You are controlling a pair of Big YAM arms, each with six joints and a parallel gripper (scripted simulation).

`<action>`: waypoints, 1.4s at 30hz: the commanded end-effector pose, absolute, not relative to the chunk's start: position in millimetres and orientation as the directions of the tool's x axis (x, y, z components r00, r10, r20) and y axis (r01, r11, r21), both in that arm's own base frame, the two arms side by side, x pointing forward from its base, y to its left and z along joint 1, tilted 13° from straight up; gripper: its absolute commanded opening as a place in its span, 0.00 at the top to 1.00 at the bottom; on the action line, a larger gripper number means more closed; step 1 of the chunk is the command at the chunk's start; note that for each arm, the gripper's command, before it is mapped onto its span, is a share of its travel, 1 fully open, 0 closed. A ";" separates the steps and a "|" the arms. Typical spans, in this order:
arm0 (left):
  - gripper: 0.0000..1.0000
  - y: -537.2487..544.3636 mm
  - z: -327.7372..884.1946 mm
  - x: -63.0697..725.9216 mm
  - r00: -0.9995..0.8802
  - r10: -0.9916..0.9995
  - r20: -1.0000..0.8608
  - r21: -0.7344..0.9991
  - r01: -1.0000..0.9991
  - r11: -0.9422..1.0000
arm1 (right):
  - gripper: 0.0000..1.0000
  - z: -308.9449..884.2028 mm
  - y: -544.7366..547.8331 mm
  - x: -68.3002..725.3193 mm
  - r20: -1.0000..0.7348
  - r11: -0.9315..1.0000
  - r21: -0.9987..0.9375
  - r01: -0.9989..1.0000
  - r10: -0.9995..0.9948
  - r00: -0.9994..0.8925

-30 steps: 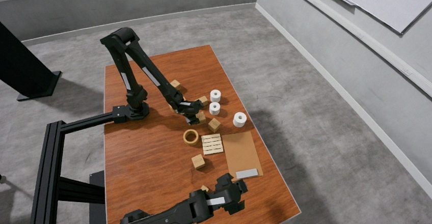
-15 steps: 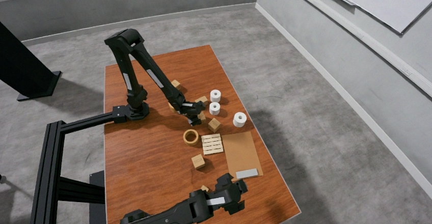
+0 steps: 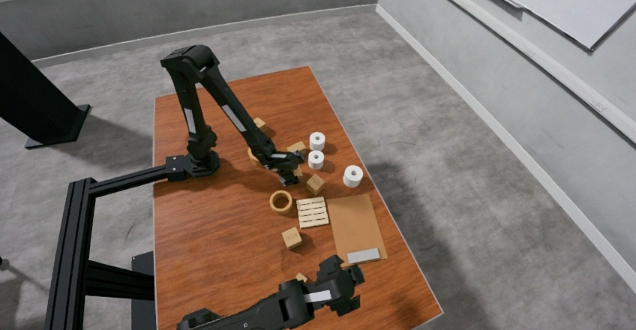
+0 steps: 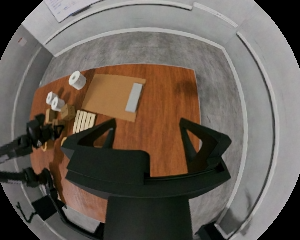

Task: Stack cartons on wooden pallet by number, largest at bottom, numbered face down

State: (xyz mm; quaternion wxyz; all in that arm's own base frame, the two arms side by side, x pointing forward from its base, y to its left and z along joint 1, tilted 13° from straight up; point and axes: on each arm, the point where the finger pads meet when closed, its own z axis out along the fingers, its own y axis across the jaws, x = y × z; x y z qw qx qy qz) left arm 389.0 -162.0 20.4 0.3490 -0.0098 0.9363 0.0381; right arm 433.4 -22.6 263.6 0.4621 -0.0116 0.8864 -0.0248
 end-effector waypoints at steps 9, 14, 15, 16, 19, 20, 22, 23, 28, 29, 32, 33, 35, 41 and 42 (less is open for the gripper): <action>0.33 -170.0 36.6 400.2 -0.725 0.006 -0.689 0.043 -0.032 0.999 | 0.00 291.0 -24.1 441.7 -0.845 0.998 -0.060 0.007 -0.047 -0.533; 0.40 -169.1 39.9 398.8 -0.719 0.002 -0.695 0.038 -0.033 0.999 | 0.00 291.0 -24.1 441.7 -0.845 0.998 -0.060 0.007 -0.047 -0.533; 0.42 -169.1 39.9 398.8 -0.719 0.002 -0.695 0.038 -0.033 0.999 | 0.00 291.0 -24.1 441.7 -0.845 0.998 -0.060 0.007 -0.047 -0.533; 0.43 -168.5 39.6 397.7 -0.719 0.002 -0.695 0.037 -0.034 0.999 | 0.00 291.0 -24.1 441.7 -0.845 0.998 -0.060 0.007 -0.047 -0.533; 0.57 -164.0 33.7 390.6 -0.728 0.007 -0.686 0.046 -0.033 0.998 | 0.00 291.0 -24.1 441.7 -0.845 0.998 -0.060 0.007 -0.047 -0.533; 0.68 -166.0 36.7 393.8 -0.723 0.004 -0.690 0.041 -0.034 0.999 | 0.00 291.0 -24.1 441.7 -0.845 0.998 -0.060 0.007 -0.047 -0.533; 0.68 -166.0 36.7 393.8 -0.723 0.004 -0.690 0.041 -0.034 0.999 | 0.00 291.0 -24.1 441.7 -0.845 0.998 -0.060 0.007 -0.047 -0.533; 0.80 -167.5 37.2 396.2 -0.723 0.003 -0.691 0.040 -0.034 0.999 | 0.00 291.0 -24.1 441.7 -0.845 0.998 -0.060 0.007 -0.047 -0.533; 0.46 -173.8 50.2 394.5 -0.723 0.000 -0.691 0.034 -0.032 0.999 | 0.00 291.0 -24.1 441.7 -0.845 0.998 -0.060 0.007 -0.047 -0.533; 0.45 -173.8 56.3 393.0 -0.722 -0.007 -0.692 0.030 -0.038 0.999 | 0.00 291.0 -24.1 441.7 -0.845 0.998 -0.060 0.007 -0.047 -0.533; 0.45 -174.5 77.6 387.6 -0.722 -0.007 -0.692 0.029 -0.038 0.999 | 0.00 291.0 -24.1 441.7 -0.845 0.998 -0.060 0.007 -0.047 -0.533; 0.45 -169.8 70.3 381.2 -0.732 0.013 -0.681 0.049 -0.028 0.998 | 0.00 291.0 -24.1 441.7 -0.845 0.998 -0.060 0.007 -0.047 -0.533; 0.45 -158.6 71.6 385.3 -0.726 0.006 -0.687 0.051 -0.041 0.998 | 0.00 291.0 -24.1 441.7 -0.845 0.998 -0.060 0.007 -0.047 -0.533; 0.45 -157.3 62.7 377.5 -0.739 0.003 -0.673 0.048 -0.039 0.998 | 0.00 291.0 -24.1 441.7 -0.845 0.998 -0.060 0.007 -0.047 -0.533; 0.45 -156.9 63.9 377.0 -0.744 -0.003 -0.668 0.048 -0.046 0.998 | 0.00 291.0 -24.1 441.7 -0.845 0.998 -0.060 0.007 -0.047 -0.533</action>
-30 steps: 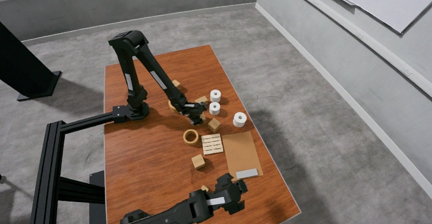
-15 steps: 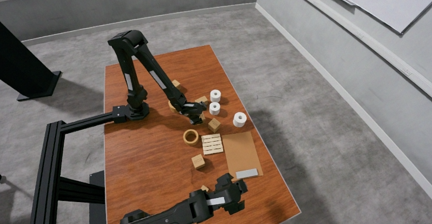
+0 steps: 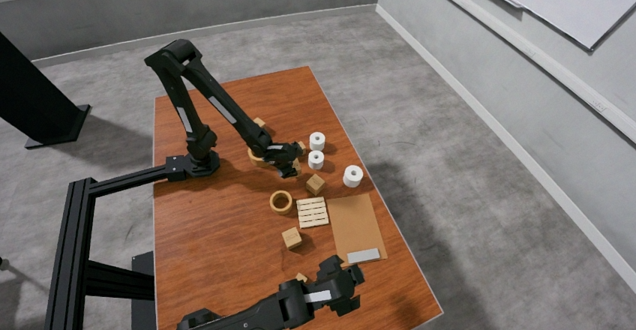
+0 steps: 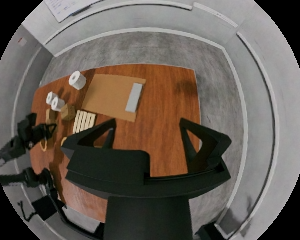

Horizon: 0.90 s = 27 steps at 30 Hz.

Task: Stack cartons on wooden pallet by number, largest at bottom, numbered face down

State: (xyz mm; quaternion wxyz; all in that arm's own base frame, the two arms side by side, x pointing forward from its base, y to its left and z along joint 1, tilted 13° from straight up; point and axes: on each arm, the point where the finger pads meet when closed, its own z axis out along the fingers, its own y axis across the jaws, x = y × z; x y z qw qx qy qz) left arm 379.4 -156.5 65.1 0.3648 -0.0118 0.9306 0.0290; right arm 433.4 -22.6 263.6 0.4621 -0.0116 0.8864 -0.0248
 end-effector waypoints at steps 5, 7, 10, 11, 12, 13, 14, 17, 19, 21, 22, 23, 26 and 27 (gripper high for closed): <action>0.45 -166.3 105.0 374.1 -0.731 -0.017 -0.682 0.026 -0.047 0.999 | 0.00 291.0 -24.1 441.7 -0.845 0.998 -0.060 0.007 -0.047 -0.533; 0.45 -167.3 129.0 367.5 -0.735 -0.021 -0.678 0.025 -0.052 0.998 | 0.00 291.0 -24.1 441.7 -0.845 0.998 -0.060 0.007 -0.047 -0.533; 0.45 -170.2 189.4 352.8 -0.737 -0.029 -0.675 0.020 -0.057 0.998 | 0.00 291.0 -24.1 441.7 -0.845 0.998 -0.060 0.007 -0.047 -0.533; 0.45 -170.9 202.9 349.7 -0.737 -0.030 -0.675 0.019 -0.058 0.998 | 0.00 291.0 -24.1 441.7 -0.845 0.998 -0.060 0.007 -0.047 -0.533; 0.45 -171.8 217.9 346.4 -0.737 -0.032 -0.675 0.018 -0.059 0.998 | 0.00 291.0 -24.1 441.7 -0.845 0.998 -0.060 0.007 -0.047 -0.533; 0.45 -171.8 217.9 346.4 -0.737 -0.032 -0.675 0.018 -0.059 0.998 | 0.00 291.0 -24.1 441.7 -0.845 0.998 -0.060 0.007 -0.047 -0.533; 0.45 -171.8 217.9 346.4 -0.737 -0.032 -0.675 0.018 -0.059 0.998 | 0.00 291.0 -24.1 441.7 -0.845 0.998 -0.060 0.007 -0.047 -0.533; 0.45 -175.2 287.6 330.4 -0.736 -0.035 -0.676 0.014 -0.061 0.998 | 0.00 291.0 -24.1 441.7 -0.845 0.998 -0.060 0.007 -0.047 -0.533; 0.45 -183.7 321.6 320.3 -0.741 -0.068 -0.668 -0.006 -0.086 0.996 | 0.00 291.0 -24.1 441.7 -0.845 0.998 -0.060 0.007 -0.047 -0.533; 0.45 -204.7 337.0 308.0 -0.743 -0.098 -0.662 -0.024 -0.110 0.994 | 0.00 291.0 -24.1 441.7 -0.845 0.998 -0.060 0.007 -0.047 -0.533; 0.45 -215.7 340.9 301.4 -0.742 -0.104 -0.663 -0.029 -0.114 0.993 | 0.00 291.0 -24.1 441.7 -0.845 0.998 -0.060 0.007 -0.047 -0.533; 0.45 -226.8 342.5 295.2 -0.741 -0.106 -0.663 -0.030 -0.115 0.993 | 0.00 291.0 -24.1 441.7 -0.845 0.998 -0.060 0.007 -0.047 -0.533; 0.45 -259.8 341.6 278.7 -0.739 -0.097 -0.666 -0.023 -0.110 0.994 | 0.00 291.0 -24.1 441.7 -0.845 0.998 -0.060 0.007 -0.047 -0.533; 0.45 -270.3 340.5 273.6 -0.739 -0.092 -0.667 -0.019 -0.107 0.994 | 0.00 291.0 -24.1 441.7 -0.845 0.998 -0.060 0.007 -0.047 -0.533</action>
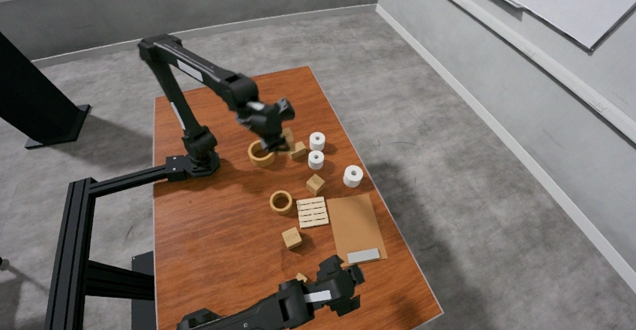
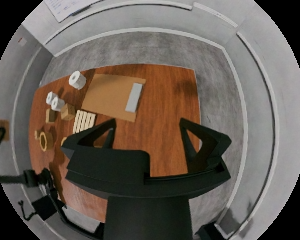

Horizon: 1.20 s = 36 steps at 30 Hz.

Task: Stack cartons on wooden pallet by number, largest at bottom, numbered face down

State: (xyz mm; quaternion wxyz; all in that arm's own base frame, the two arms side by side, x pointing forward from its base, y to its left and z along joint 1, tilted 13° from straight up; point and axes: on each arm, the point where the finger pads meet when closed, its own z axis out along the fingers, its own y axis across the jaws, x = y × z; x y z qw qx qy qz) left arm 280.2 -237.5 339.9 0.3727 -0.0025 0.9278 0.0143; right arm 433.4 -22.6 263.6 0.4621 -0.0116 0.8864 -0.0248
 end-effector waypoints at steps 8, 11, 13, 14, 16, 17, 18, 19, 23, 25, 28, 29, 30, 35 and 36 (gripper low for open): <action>0.45 -332.4 331.8 243.5 -0.737 -0.052 -0.674 0.008 -0.078 0.997 | 0.00 291.0 -24.1 441.7 -0.845 0.998 -0.060 0.007 -0.047 -0.533; 0.45 -355.9 328.1 232.2 -0.737 -0.030 -0.675 0.023 -0.062 0.998 | 0.00 291.0 -24.1 441.7 -0.845 0.998 -0.060 0.007 -0.047 -0.533; 0.45 -364.0 326.8 228.4 -0.738 -0.019 -0.674 0.032 -0.054 0.998 | 0.00 291.0 -24.1 441.7 -0.845 0.998 -0.060 0.007 -0.047 -0.533; 0.45 -366.7 326.4 227.2 -0.739 -0.013 -0.673 0.036 -0.051 0.998 | 0.00 291.0 -24.1 441.7 -0.845 0.998 -0.060 0.007 -0.047 -0.533; 0.45 -371.1 325.4 224.9 -0.745 0.008 -0.667 0.051 -0.035 0.998 | 0.00 291.0 -24.1 441.7 -0.845 0.998 -0.060 0.007 -0.047 -0.533; 0.45 -366.2 330.8 228.4 -0.743 -0.006 -0.670 0.040 -0.044 0.998 | 0.00 291.0 -24.1 441.7 -0.845 0.998 -0.060 0.007 -0.047 -0.533; 0.45 -366.0 331.6 228.3 -0.742 -0.005 -0.670 0.040 -0.042 0.998 | 0.00 291.0 -24.1 441.7 -0.845 0.998 -0.060 0.007 -0.047 -0.533; 0.45 -362.1 330.3 227.2 -0.740 -0.009 -0.673 0.030 -0.039 0.999 | 0.00 291.0 -24.1 441.7 -0.845 0.998 -0.060 0.007 -0.047 -0.533; 0.45 -362.6 331.6 233.3 -0.735 -0.011 -0.678 0.010 -0.025 1.000 | 0.00 291.0 -24.1 441.7 -0.845 0.998 -0.060 0.007 -0.047 -0.533; 0.45 -363.6 332.4 234.2 -0.733 -0.020 -0.680 -0.030 0.001 1.000 | 0.00 291.0 -24.1 441.7 -0.845 0.998 -0.060 0.007 -0.047 -0.533; 0.45 -360.8 325.1 235.1 -0.734 -0.066 -0.676 -0.151 0.051 0.987 | 0.00 291.0 -24.1 441.7 -0.845 0.998 -0.060 0.007 -0.047 -0.533; 0.45 -360.4 325.0 235.0 -0.737 -0.098 -0.669 -0.214 0.064 0.975 | 0.00 291.0 -24.1 441.7 -0.845 0.998 -0.060 0.007 -0.047 -0.533; 0.45 -360.1 325.1 235.0 -0.740 -0.127 -0.661 -0.269 0.076 0.960 | 0.00 291.0 -24.1 441.7 -0.845 0.998 -0.060 0.007 -0.047 -0.533; 0.45 -359.2 325.5 235.4 -0.757 -0.246 -0.606 -0.502 0.124 0.856 | 0.00 291.0 -24.1 441.7 -0.845 0.998 -0.060 0.007 -0.047 -0.533; 0.45 -359.1 325.7 235.6 -0.761 -0.268 -0.591 -0.547 0.134 0.826 | 0.00 291.0 -24.1 441.7 -0.845 0.998 -0.060 0.007 -0.047 -0.533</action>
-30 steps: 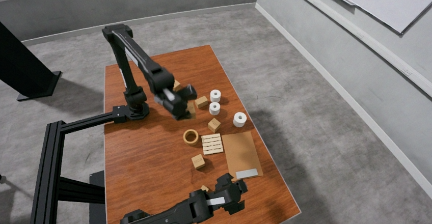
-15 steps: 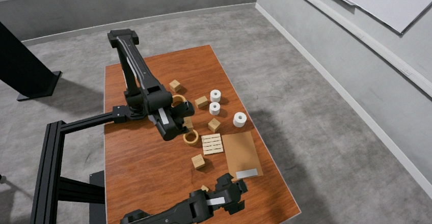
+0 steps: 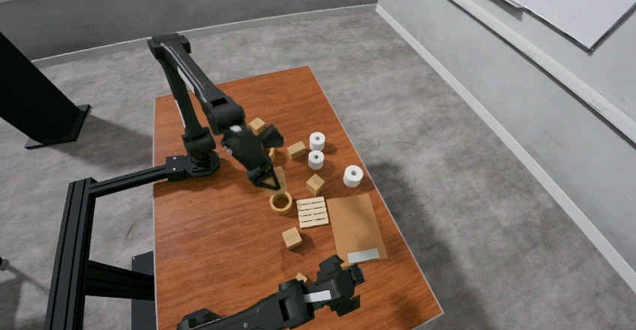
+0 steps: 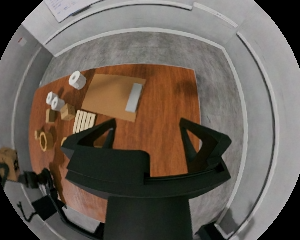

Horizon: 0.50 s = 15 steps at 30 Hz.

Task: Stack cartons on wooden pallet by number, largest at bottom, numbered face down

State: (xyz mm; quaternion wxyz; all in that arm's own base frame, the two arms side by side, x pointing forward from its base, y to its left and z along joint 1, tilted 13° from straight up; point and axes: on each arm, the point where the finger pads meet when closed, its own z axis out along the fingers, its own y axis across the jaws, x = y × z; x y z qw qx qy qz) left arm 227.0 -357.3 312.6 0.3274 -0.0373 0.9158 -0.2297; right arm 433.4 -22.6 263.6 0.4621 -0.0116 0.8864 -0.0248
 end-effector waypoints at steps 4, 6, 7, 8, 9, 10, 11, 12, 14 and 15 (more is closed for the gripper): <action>0.45 -358.7 326.1 235.9 -0.773 -0.321 -0.548 -0.644 0.145 0.751 | 0.00 291.0 -24.1 441.7 -0.845 0.998 -0.060 0.007 -0.047 -0.533; 0.45 -358.5 326.2 235.6 -0.786 -0.353 -0.508 -0.719 0.160 0.676 | 0.00 291.0 -24.1 441.7 -0.845 0.998 -0.060 0.007 -0.047 -0.533; 0.45 -358.5 326.1 235.4 -0.794 -0.372 -0.481 -0.754 0.158 0.637 | 0.00 291.0 -24.1 441.7 -0.845 0.998 -0.060 0.007 -0.047 -0.533; 0.45 -358.2 326.1 234.8 -0.802 -0.383 -0.457 -0.789 0.168 0.591 | 0.00 291.0 -24.1 441.7 -0.845 0.998 -0.060 0.007 -0.047 -0.533; 0.45 -358.3 325.9 234.3 -0.811 -0.393 -0.435 -0.818 0.173 0.549 | 0.00 291.0 -24.1 441.7 -0.845 0.998 -0.060 0.007 -0.047 -0.533; 0.45 -358.2 325.7 233.8 -0.817 -0.397 -0.419 -0.838 0.178 0.516 | 0.00 291.0 -24.1 441.7 -0.845 0.998 -0.060 0.007 -0.047 -0.533; 0.45 -358.0 325.5 233.3 -0.822 -0.399 -0.407 -0.852 0.184 0.490 | 0.00 291.0 -24.1 441.7 -0.845 0.998 -0.060 0.007 -0.047 -0.533; 0.45 -358.0 325.3 232.9 -0.826 -0.401 -0.396 -0.864 0.188 0.467 | 0.00 291.0 -24.1 441.7 -0.845 0.998 -0.060 0.007 -0.047 -0.533; 0.45 -360.8 318.1 233.7 -0.839 -0.397 -0.373 -0.882 0.188 0.432 | 0.00 291.0 -24.1 441.7 -0.845 0.998 -0.060 0.007 -0.047 -0.533; 0.45 -360.7 317.8 233.2 -0.842 -0.395 -0.367 -0.889 0.192 0.415 | 0.00 291.0 -24.1 441.7 -0.845 0.998 -0.060 0.007 -0.047 -0.533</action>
